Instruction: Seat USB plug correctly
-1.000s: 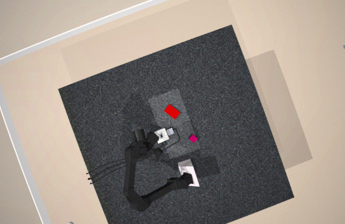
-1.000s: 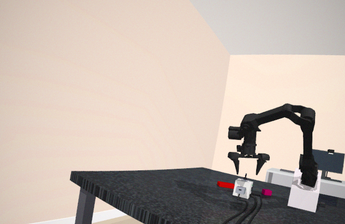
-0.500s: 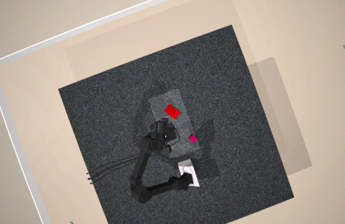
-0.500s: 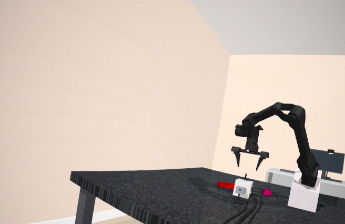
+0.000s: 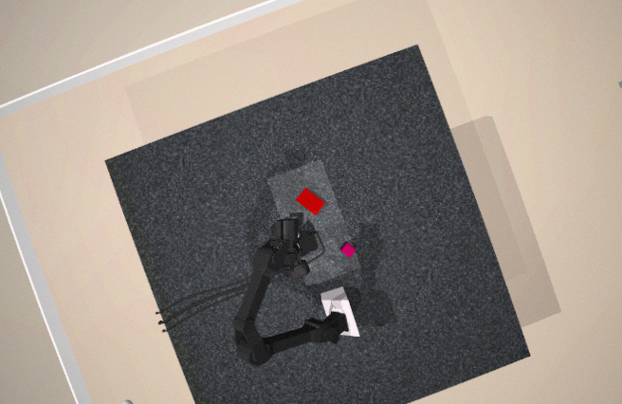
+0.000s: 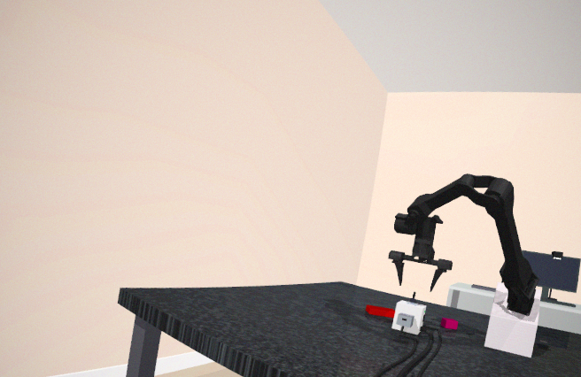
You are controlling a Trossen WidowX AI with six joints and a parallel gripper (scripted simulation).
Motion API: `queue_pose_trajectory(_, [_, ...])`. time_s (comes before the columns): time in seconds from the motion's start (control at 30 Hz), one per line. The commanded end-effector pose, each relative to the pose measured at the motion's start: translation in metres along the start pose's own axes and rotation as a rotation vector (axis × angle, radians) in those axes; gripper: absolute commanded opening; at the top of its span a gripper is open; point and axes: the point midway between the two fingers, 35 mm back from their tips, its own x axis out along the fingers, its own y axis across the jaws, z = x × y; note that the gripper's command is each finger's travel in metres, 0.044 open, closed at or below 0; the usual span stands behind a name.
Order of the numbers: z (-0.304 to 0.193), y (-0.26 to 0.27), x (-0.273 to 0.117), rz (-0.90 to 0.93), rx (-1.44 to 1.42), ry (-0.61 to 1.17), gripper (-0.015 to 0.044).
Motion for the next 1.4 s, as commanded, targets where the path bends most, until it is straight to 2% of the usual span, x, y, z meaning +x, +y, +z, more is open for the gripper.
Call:
queue_pose_trajectory(0.0, [0.000, -0.001, 0.004, 0.001, 0.004, 0.003, 0.0440])
queue_pose_trajectory(0.47, [0.000, -0.001, 0.016, 0.001, 0.004, 0.004, 0.0440])
queue_pose_trajectory(1.0, [-0.001, 0.000, 0.014, 0.001, -0.002, 0.000, 0.0020])
queue_pose_trajectory(1.1, [-0.001, 0.000, 0.014, 0.001, -0.002, 0.000, 0.0000])
queue_pose_trajectory(1.37, [-0.001, 0.000, 0.014, 0.001, -0.002, 0.000, 0.0000])
